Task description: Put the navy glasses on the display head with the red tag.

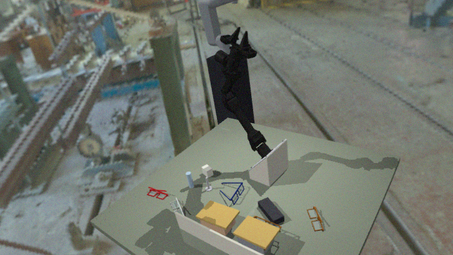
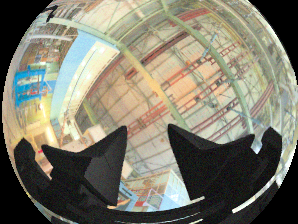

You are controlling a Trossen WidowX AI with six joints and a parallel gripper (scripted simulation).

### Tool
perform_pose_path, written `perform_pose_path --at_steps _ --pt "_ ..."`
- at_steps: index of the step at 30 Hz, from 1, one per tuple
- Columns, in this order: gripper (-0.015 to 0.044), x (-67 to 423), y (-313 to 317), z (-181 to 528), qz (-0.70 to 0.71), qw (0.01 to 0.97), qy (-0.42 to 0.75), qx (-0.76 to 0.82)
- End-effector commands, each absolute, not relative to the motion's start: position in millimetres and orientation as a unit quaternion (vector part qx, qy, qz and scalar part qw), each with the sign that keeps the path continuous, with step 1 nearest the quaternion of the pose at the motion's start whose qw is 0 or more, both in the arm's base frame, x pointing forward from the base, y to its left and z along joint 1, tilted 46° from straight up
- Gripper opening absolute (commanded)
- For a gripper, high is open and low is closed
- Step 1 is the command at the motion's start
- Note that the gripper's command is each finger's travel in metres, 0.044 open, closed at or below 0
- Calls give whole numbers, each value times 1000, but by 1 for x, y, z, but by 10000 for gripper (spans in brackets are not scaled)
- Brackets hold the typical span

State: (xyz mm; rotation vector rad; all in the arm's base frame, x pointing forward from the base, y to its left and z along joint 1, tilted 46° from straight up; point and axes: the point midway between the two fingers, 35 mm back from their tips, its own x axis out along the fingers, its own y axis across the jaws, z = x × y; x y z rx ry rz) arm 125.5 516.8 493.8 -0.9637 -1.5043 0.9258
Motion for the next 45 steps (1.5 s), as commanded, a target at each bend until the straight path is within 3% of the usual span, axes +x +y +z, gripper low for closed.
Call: perform_pose_path --at_steps 1,13,25,35,45 --pt "200 171 517 454 438 582 -536 -427" --pt "200 288 474 320 501 705 -216 -454" --pt "200 366 350 170 402 791 160 -432" --pt "200 369 206 75 212 790 424 -389" --pt "200 313 57 24 -32 712 608 -349"
